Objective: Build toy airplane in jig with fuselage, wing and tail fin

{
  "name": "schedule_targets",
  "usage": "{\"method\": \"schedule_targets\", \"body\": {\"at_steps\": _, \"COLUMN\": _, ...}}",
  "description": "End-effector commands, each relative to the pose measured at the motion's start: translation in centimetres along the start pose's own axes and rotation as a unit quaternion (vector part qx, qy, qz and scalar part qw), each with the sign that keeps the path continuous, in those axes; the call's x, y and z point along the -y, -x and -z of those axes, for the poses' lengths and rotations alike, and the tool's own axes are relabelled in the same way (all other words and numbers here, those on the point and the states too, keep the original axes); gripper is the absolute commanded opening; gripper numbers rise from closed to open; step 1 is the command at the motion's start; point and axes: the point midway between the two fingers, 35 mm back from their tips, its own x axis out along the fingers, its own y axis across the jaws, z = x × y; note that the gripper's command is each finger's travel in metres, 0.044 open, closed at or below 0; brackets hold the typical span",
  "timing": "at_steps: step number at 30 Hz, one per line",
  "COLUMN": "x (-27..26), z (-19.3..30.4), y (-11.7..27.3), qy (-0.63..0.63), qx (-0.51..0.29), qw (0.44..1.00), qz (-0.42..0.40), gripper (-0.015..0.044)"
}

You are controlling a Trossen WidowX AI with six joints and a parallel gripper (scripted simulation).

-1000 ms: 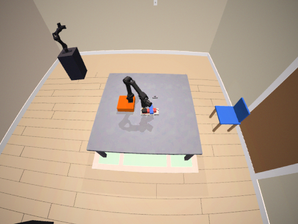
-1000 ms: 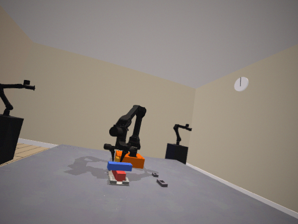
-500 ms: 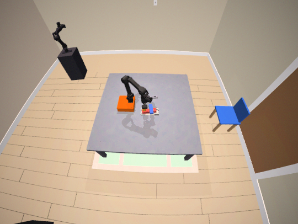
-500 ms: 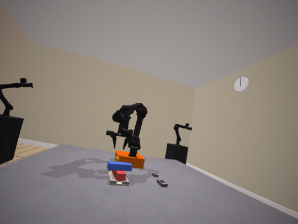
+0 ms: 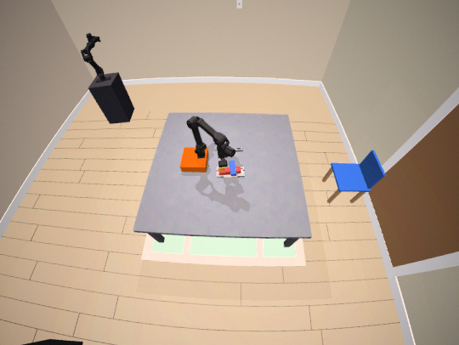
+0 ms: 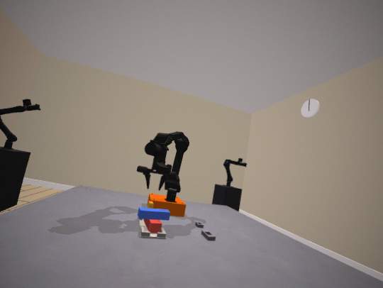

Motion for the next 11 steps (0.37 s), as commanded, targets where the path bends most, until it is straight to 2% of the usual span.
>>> {"method": "schedule_targets", "body": {"at_steps": 1, "x": 0.02, "z": 0.06, "y": 0.02, "qy": -0.002, "qx": -0.002, "qw": 1.000, "qz": 0.001, "gripper": 0.0260}}
{"method": "schedule_targets", "body": {"at_steps": 11, "x": -0.02, "z": -0.02, "y": 0.02, "qy": -0.002, "qx": -0.002, "qw": 1.000, "qz": 0.001, "gripper": 0.0260}}
